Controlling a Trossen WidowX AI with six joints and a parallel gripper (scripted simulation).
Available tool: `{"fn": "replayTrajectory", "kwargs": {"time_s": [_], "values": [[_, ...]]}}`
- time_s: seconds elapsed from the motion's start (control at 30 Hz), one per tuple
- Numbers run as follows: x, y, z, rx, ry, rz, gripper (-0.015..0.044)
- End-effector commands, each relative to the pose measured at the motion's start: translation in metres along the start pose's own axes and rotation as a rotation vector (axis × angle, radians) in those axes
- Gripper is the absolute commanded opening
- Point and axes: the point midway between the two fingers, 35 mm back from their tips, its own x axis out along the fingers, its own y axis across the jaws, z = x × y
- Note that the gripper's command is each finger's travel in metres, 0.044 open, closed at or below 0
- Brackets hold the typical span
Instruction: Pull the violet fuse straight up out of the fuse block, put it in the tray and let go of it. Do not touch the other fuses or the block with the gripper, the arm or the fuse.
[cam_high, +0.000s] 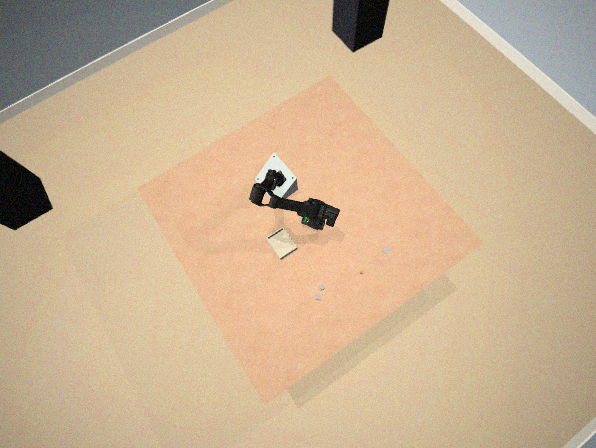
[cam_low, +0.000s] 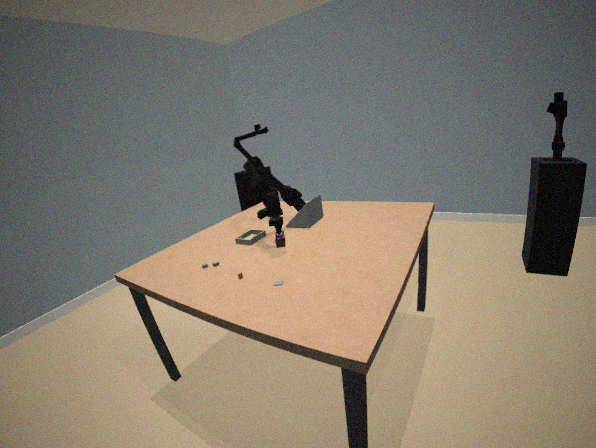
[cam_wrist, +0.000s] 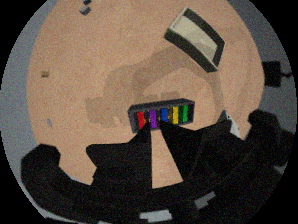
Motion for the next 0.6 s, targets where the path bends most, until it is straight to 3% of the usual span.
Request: {"fn": "replayTrajectory", "kwargs": {"time_s": [0.0,0.57], "values": [[0.0041,-0.0003,0.0005,-0.005,-0.005,0.0,0.0071],[0.0094,-0.0007,0.0009,-0.005,-0.006,-0.001,0.0071]]}}
